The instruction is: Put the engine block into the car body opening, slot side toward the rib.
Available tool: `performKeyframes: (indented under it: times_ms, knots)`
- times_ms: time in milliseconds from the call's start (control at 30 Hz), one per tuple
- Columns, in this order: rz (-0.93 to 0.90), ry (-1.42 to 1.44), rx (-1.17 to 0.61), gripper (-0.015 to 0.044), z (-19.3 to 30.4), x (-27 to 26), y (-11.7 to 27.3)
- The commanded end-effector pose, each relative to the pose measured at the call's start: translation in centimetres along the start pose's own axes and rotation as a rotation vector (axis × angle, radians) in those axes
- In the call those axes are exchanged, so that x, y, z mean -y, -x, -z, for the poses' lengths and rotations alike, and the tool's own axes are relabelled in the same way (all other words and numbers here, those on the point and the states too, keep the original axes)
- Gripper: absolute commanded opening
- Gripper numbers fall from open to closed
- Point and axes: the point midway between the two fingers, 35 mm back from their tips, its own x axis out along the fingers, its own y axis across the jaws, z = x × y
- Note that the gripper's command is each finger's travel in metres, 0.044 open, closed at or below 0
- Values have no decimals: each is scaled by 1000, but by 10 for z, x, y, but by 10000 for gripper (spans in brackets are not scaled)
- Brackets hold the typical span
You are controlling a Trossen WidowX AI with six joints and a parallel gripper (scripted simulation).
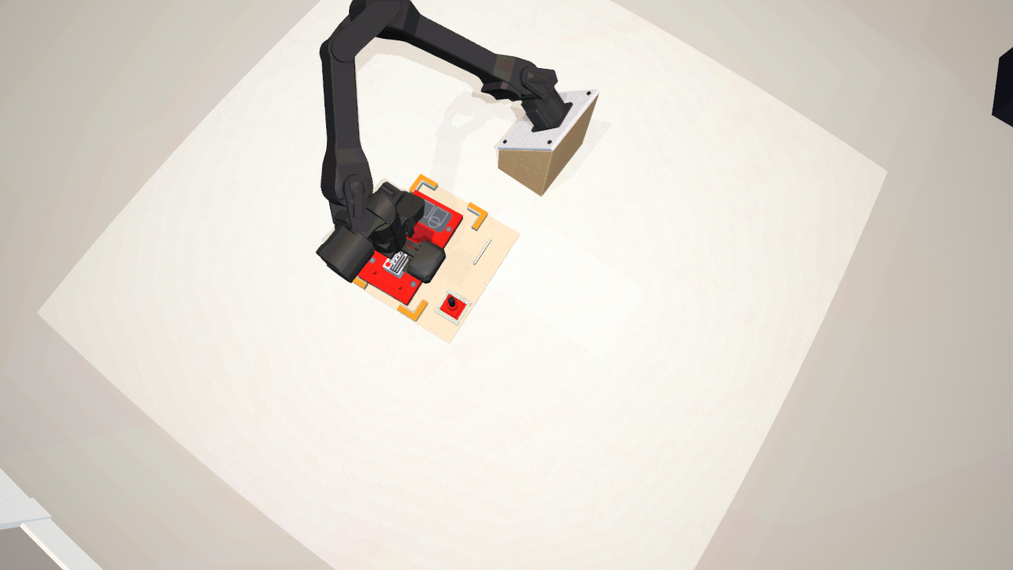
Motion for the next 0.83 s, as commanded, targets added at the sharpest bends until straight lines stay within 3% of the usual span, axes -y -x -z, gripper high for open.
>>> performKeyframes:
  times_ms: [0, 300, 800]
  knots:
    - [-4, -2, -1, 230, 0, 0, 1]
    - [-4, -2, -1, 0, 0, 0, 1]
    - [-4, -2, -1, 0, 0, 0, 1]
